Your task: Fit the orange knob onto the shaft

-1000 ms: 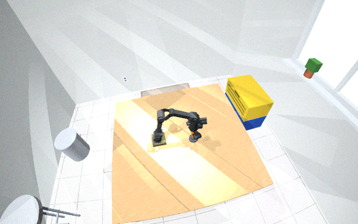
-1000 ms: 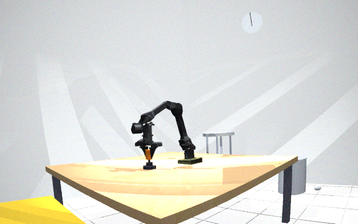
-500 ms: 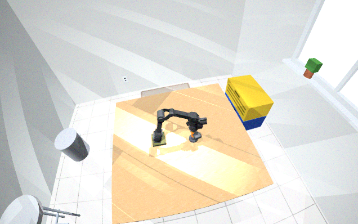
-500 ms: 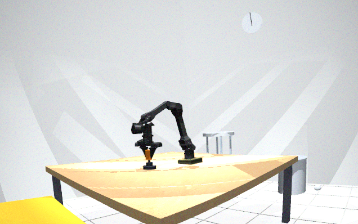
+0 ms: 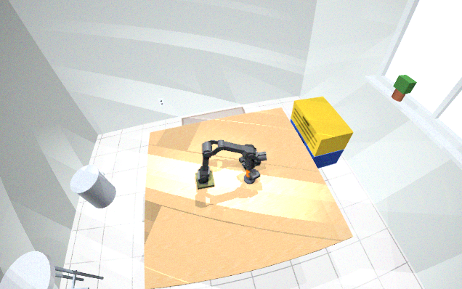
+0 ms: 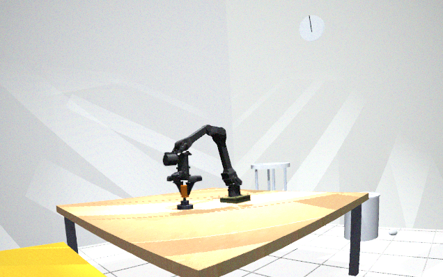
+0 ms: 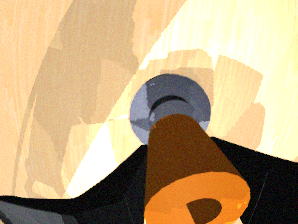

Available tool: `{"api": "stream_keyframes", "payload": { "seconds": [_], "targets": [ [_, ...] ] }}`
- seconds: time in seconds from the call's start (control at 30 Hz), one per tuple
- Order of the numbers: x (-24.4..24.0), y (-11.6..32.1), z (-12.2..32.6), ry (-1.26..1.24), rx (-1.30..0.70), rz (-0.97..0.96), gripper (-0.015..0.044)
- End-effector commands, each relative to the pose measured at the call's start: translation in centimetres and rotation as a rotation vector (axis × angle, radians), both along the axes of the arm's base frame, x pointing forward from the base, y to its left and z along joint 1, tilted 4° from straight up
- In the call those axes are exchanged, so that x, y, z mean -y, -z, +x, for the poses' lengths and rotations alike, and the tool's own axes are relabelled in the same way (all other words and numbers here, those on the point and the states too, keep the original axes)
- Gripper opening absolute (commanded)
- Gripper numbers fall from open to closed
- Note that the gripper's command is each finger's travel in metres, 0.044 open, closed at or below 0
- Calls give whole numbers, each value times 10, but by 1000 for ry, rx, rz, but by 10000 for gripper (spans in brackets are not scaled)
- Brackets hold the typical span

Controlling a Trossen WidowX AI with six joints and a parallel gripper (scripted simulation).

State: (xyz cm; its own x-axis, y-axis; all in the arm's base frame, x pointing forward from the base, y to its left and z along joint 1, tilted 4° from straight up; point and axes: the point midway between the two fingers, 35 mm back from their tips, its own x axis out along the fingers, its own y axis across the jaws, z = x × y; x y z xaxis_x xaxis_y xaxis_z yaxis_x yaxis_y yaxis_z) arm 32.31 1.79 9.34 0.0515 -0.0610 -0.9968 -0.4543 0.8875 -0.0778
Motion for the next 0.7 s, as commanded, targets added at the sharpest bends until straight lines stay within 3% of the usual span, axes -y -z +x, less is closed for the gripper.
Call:
{"api": "stream_keyframes", "payload": {
  "seconds": [0.0,0.67],
  "targets": [
    [-1,-5,0,-121,3,-3,0],
    [-1,-2,7,-121,3,-4,0]
  ]
}}
